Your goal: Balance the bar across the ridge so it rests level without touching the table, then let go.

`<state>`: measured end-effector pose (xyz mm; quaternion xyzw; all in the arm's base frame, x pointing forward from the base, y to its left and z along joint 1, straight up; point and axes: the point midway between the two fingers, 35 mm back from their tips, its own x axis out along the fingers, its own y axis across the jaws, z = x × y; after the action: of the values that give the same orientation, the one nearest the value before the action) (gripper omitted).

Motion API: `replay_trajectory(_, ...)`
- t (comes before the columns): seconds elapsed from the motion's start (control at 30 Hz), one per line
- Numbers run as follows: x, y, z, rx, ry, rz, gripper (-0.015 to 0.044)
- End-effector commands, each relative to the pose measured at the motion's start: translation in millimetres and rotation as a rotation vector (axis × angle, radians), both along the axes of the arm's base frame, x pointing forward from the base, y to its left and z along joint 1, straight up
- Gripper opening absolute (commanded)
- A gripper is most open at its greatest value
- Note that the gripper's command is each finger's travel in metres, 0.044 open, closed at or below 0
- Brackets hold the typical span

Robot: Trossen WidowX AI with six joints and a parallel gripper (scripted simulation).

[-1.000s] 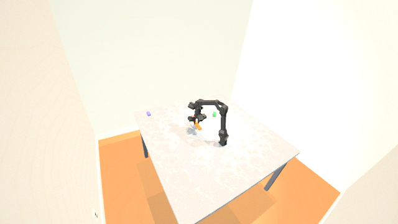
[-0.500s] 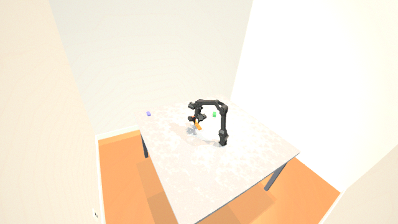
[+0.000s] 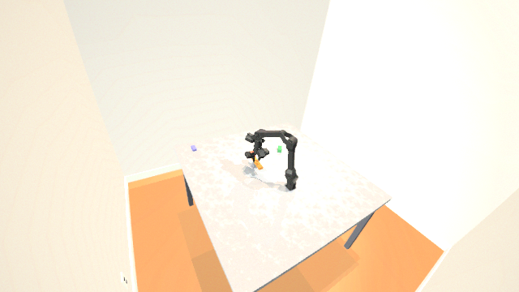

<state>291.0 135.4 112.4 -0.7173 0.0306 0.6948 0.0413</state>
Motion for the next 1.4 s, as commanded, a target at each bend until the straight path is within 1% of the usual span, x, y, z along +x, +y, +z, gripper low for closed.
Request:
replay_trajectory(0.0,0,0,0,0.0,0.0,0.0,0.0185)
replay_trajectory(0.27,0,0,0,0.0,0.0,0.0,0.0185)
replay_trajectory(0.57,0,0,0,0.0,0.0,0.0,0.0421)
replay_trajectory(0.6,0,0,0,0.0,0.0,0.0,0.044)
replay_trajectory(0.73,1,0,7,0.0,0.0,0.0,0.044)
replay_trajectory(0.97,0,0,84,0.0,0.0,0.0,0.044)
replay_trajectory(1.03,-3,-1,98,0.0,0.0,0.0,0.044)
replay_trajectory(1.37,-3,-1,100,0.0,0.0,0.0,0.044)
